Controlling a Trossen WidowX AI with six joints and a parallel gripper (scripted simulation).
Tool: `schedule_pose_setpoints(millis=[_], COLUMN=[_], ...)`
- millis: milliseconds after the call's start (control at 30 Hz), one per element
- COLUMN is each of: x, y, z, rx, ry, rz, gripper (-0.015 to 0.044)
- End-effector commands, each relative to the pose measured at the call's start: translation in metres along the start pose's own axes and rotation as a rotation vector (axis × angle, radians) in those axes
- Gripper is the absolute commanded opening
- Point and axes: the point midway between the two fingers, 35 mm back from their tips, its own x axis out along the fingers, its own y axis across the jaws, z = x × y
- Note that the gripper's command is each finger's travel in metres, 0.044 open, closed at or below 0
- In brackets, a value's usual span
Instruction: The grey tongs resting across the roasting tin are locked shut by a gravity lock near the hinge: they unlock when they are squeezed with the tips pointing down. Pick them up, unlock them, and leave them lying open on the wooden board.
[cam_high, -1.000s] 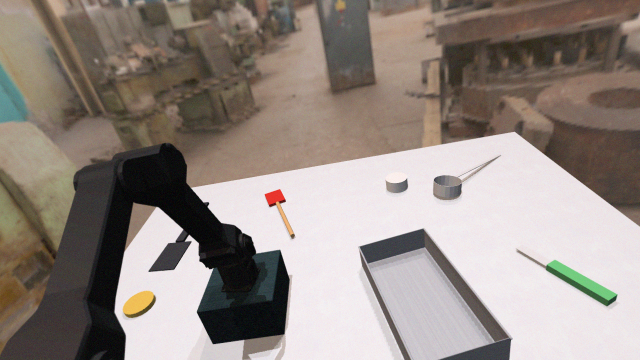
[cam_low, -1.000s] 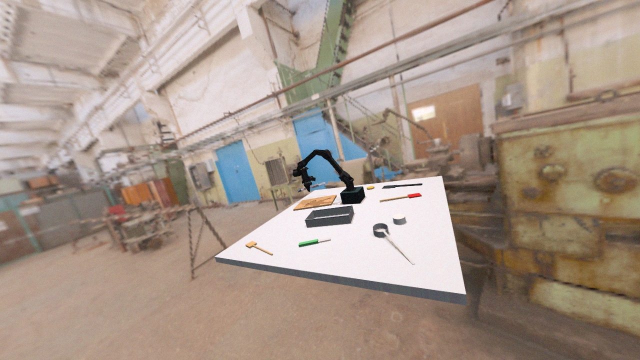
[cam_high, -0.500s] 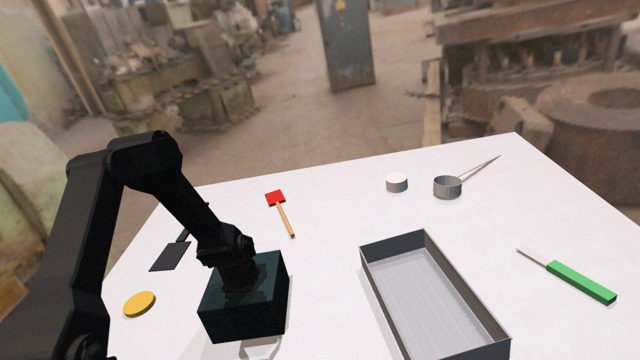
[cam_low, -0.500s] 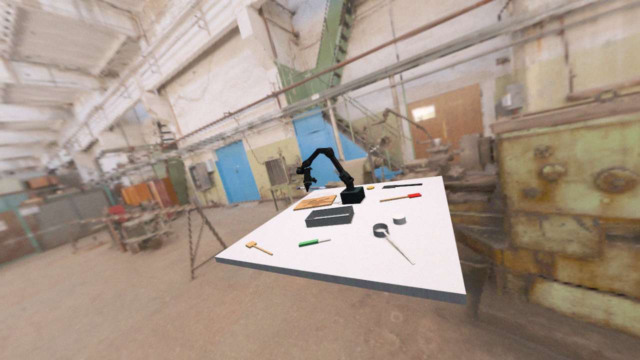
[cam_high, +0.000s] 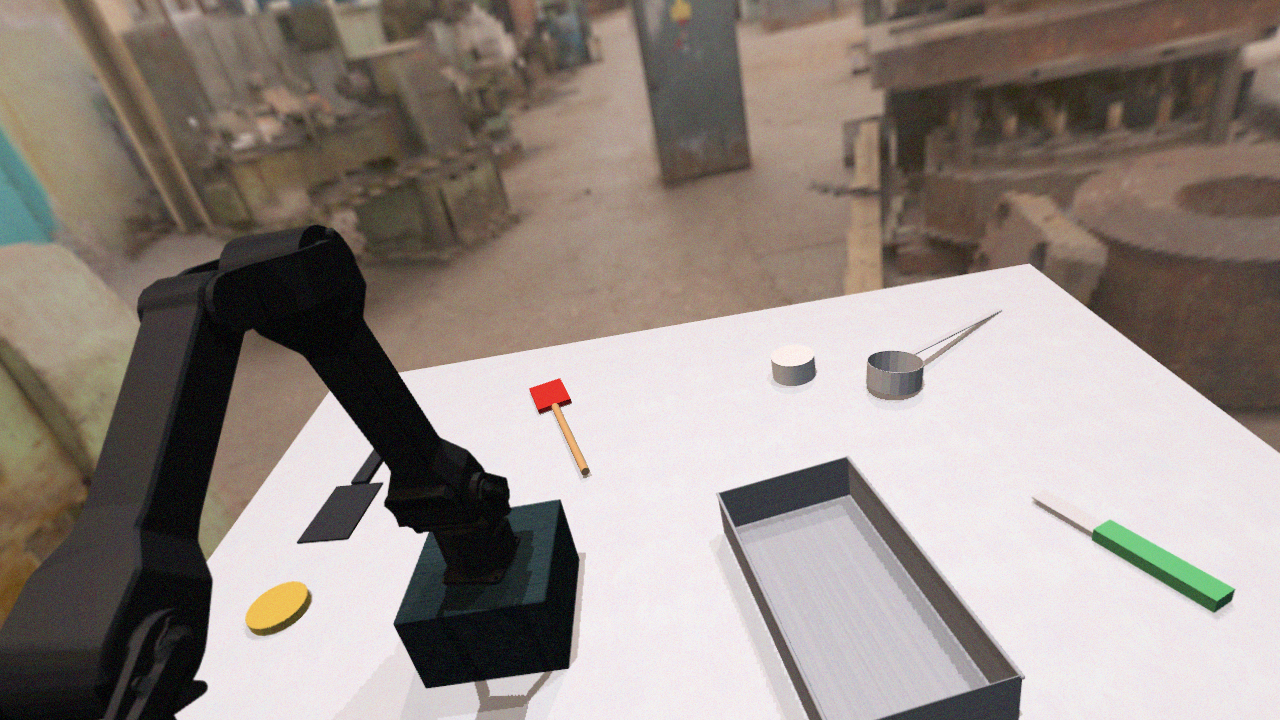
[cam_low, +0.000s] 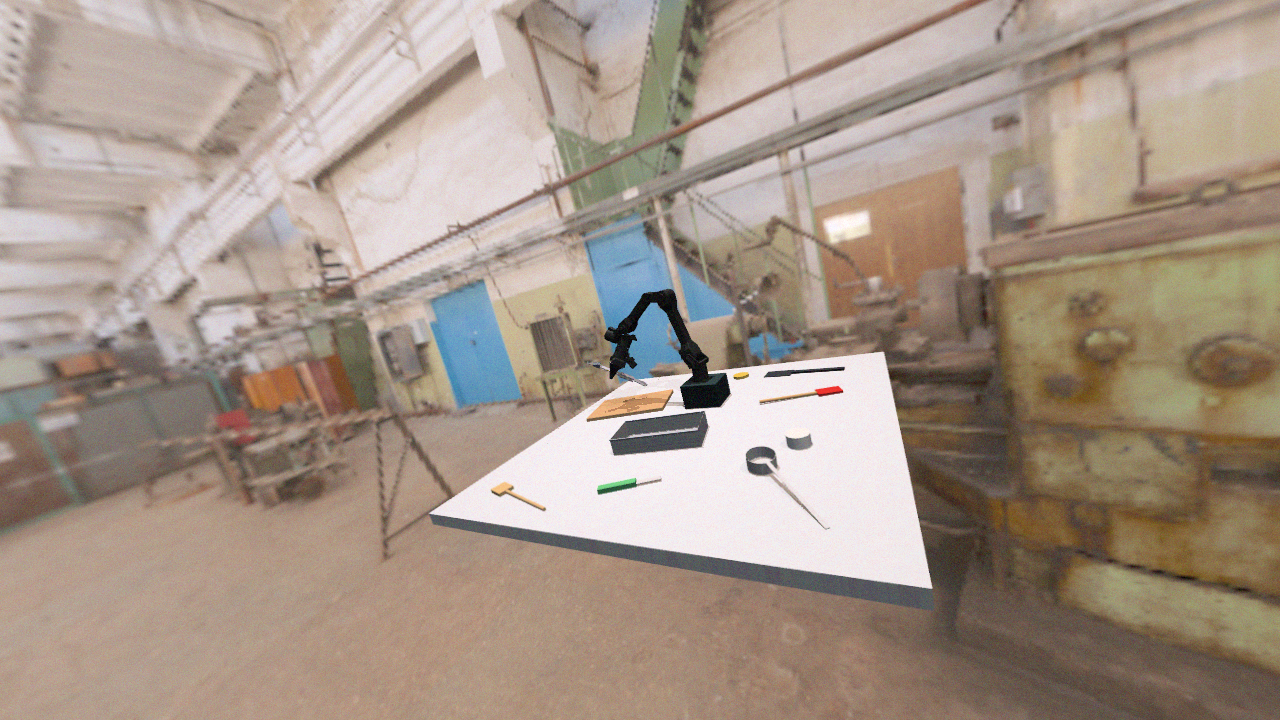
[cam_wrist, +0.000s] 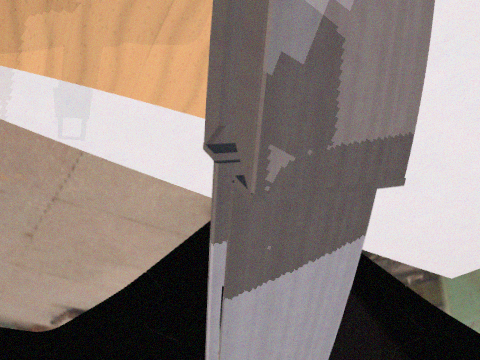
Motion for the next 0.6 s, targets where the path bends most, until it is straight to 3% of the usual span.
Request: schedule_pose_setpoints(millis=[0, 567], x=[-0.011, -0.056], y=[0.0, -0.012], z=[-0.004, -0.003], rx=[0.001, -0.089], ry=[0.114, 0.497], rz=[-0.005, -0.027], gripper=[-0.015, -0.015])
